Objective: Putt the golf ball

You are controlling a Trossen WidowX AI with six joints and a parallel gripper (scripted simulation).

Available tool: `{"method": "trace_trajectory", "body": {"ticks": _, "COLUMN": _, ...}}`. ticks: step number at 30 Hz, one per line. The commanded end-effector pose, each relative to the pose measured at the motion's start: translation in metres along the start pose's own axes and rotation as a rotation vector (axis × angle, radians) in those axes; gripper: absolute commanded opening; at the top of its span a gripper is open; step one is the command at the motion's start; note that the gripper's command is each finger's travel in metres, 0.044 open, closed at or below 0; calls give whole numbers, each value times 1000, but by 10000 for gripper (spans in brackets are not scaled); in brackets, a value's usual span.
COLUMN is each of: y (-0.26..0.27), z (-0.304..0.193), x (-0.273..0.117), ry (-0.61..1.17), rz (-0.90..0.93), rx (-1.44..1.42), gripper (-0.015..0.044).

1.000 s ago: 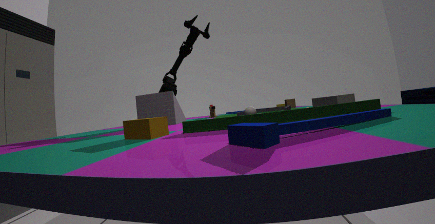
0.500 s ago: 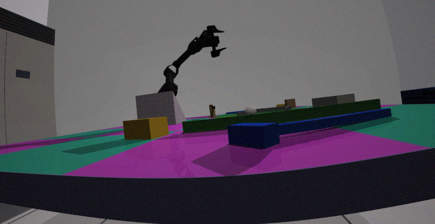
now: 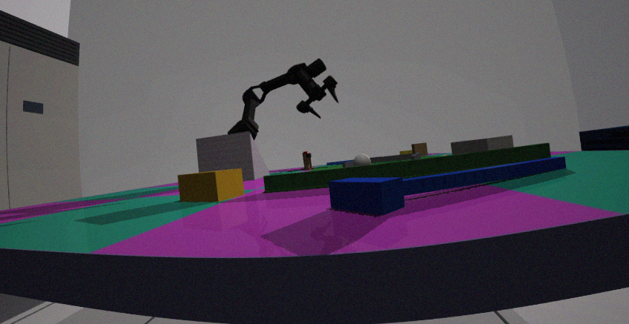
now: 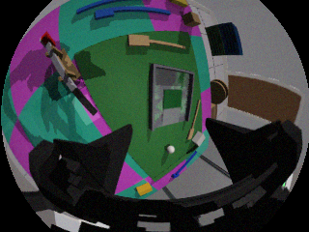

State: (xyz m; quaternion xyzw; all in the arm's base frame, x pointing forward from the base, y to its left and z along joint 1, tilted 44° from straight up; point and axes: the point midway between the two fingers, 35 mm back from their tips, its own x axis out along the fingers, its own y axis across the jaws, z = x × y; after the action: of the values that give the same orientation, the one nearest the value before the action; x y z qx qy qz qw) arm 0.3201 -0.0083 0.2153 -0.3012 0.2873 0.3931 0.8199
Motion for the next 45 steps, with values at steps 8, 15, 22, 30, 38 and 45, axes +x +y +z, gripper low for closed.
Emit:
{"method": "trace_trajectory", "body": {"ticks": 8, "y": 138, "z": 23, "x": 56, "ry": -392, "rz": 579, "rx": -370, "gripper": 440}}
{"method": "trace_trajectory", "body": {"ticks": 15, "y": 146, "z": 23, "x": 55, "ry": -416, "rz": 598, "rx": -381, "gripper": 440}}
{"method": "trace_trajectory", "body": {"ticks": 22, "y": 149, "z": 23, "x": 57, "ry": -415, "rz": 598, "rx": -381, "gripper": 440}}
{"method": "trace_trajectory", "body": {"ticks": 30, "y": 160, "z": 23, "x": 74, "ry": -417, "rz": 598, "rx": -381, "gripper": 440}}
{"method": "trace_trajectory", "body": {"ticks": 38, "y": 171, "z": 24, "x": 91, "ry": -417, "rz": 597, "rx": -381, "gripper": 440}}
{"method": "trace_trajectory", "body": {"ticks": 45, "y": 173, "z": 24, "x": 94, "ry": -418, "rz": 597, "rx": -381, "gripper": 440}}
